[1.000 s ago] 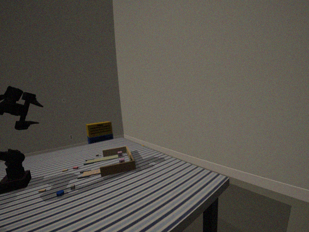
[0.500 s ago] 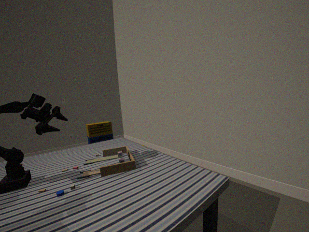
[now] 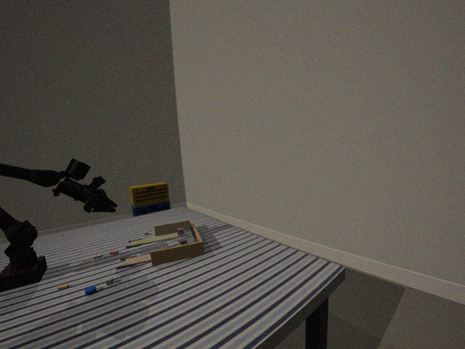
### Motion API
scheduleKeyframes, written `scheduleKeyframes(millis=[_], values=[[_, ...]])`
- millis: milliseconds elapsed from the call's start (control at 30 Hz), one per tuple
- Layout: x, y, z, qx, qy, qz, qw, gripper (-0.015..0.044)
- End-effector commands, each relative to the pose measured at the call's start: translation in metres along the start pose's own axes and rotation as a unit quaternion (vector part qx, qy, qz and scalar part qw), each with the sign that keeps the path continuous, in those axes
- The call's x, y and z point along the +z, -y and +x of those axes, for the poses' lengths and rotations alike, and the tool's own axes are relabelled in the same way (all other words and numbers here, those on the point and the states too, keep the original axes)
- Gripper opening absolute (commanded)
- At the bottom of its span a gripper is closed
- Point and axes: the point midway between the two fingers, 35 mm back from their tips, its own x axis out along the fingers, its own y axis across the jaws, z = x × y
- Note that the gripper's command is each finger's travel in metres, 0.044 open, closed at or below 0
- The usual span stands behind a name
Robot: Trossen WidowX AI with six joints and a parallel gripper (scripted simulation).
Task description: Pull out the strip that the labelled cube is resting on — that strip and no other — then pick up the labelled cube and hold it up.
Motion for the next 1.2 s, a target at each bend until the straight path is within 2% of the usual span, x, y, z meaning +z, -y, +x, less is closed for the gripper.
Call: scheduleKeyframes(millis=[0,567,667,1067,1167], values=[[-0.002,-0.001,0.005,0.011,0.001,-0.028,1.000,0.0400],[-0.002,-0.001,0.005,0.011,0.001,-0.028,1.000,0.0400],[0.000,-0.007,0.013,0.017,-0.029,-0.018,0.999,0.0321],[-0.004,-0.064,0.081,0.017,-0.277,0.040,0.960,0.0006],[-0.014,-0.080,0.098,0.003,-0.336,0.049,0.941,0.0000]])
